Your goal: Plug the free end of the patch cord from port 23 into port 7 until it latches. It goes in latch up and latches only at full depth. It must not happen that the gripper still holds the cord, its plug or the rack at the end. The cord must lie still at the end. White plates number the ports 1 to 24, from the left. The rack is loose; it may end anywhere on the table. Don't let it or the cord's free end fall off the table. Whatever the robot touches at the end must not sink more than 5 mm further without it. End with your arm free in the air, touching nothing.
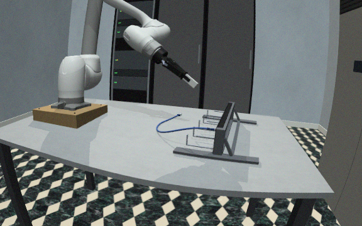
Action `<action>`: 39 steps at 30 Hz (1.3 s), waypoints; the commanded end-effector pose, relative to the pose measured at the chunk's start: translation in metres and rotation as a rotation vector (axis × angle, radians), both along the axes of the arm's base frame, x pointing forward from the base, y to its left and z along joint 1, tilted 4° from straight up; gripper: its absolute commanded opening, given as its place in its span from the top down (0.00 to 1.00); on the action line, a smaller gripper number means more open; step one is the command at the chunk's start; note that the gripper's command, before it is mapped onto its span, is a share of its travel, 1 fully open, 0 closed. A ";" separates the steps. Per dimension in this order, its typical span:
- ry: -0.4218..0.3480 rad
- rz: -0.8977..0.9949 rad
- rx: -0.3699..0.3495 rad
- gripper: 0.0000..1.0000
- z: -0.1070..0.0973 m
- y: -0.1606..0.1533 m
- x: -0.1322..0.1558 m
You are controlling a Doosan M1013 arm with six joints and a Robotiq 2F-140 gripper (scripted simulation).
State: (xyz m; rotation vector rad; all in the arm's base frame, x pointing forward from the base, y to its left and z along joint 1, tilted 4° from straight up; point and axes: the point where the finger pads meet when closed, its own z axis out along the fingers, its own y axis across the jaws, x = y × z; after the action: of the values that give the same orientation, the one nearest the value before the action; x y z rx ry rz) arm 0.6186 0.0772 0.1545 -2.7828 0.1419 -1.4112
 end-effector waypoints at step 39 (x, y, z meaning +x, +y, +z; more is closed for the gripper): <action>-0.006 0.007 0.006 1.00 -0.082 -0.005 0.113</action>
State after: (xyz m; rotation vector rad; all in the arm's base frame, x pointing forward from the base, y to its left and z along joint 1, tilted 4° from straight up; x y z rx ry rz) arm 0.7309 0.0720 0.0729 -2.7715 0.1364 -1.4151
